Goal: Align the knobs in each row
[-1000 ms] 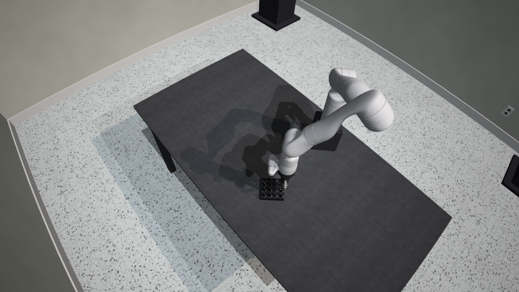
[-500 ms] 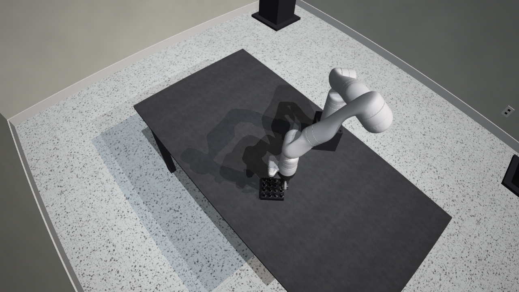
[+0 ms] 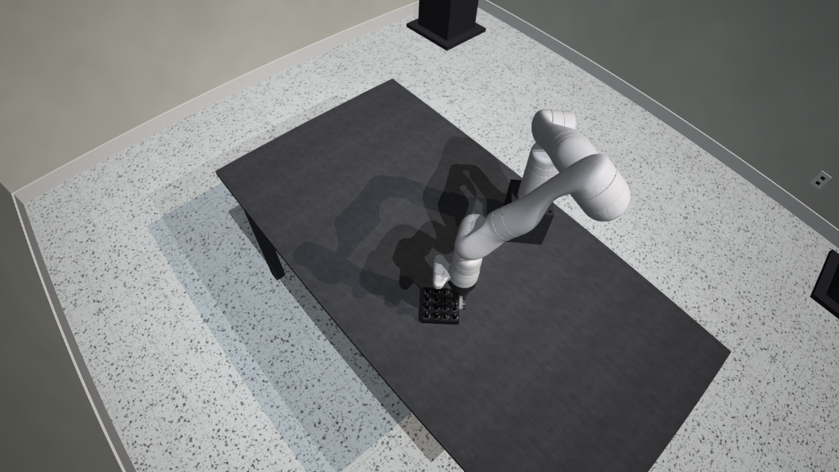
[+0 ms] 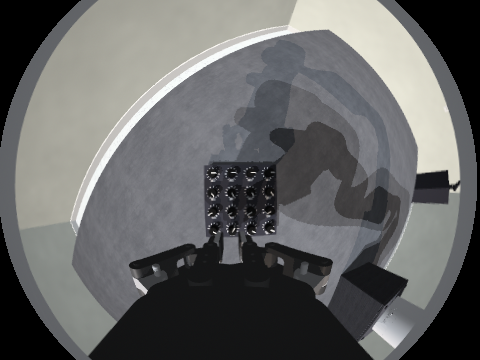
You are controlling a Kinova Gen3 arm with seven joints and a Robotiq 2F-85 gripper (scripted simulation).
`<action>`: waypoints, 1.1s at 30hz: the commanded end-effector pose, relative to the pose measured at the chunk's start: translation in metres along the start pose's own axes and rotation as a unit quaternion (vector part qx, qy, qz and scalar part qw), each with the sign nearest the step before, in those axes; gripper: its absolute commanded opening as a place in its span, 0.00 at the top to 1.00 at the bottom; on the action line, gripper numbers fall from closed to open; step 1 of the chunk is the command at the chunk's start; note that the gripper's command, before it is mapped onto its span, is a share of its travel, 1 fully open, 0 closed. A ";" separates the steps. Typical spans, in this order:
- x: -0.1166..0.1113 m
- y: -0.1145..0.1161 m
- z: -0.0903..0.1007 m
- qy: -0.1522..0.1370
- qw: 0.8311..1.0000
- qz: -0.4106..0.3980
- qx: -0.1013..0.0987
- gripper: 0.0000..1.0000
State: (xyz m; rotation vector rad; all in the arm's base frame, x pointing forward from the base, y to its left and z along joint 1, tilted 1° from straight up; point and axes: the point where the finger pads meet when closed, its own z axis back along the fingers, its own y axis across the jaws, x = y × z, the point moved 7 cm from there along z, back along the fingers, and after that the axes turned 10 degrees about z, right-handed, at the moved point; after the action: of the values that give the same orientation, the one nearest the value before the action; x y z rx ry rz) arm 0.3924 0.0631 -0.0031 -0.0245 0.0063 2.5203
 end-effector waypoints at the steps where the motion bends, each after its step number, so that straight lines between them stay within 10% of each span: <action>1: -0.001 0.002 -0.004 0.000 1.000 -0.001 0.002 0.81; 33: -0.001 0.001 -0.022 0.000 1.000 -0.001 0.002 0.81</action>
State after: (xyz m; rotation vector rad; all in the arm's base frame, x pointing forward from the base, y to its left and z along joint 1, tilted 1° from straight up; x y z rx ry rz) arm 0.3921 0.0614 -0.0251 -0.0205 0.0119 2.5185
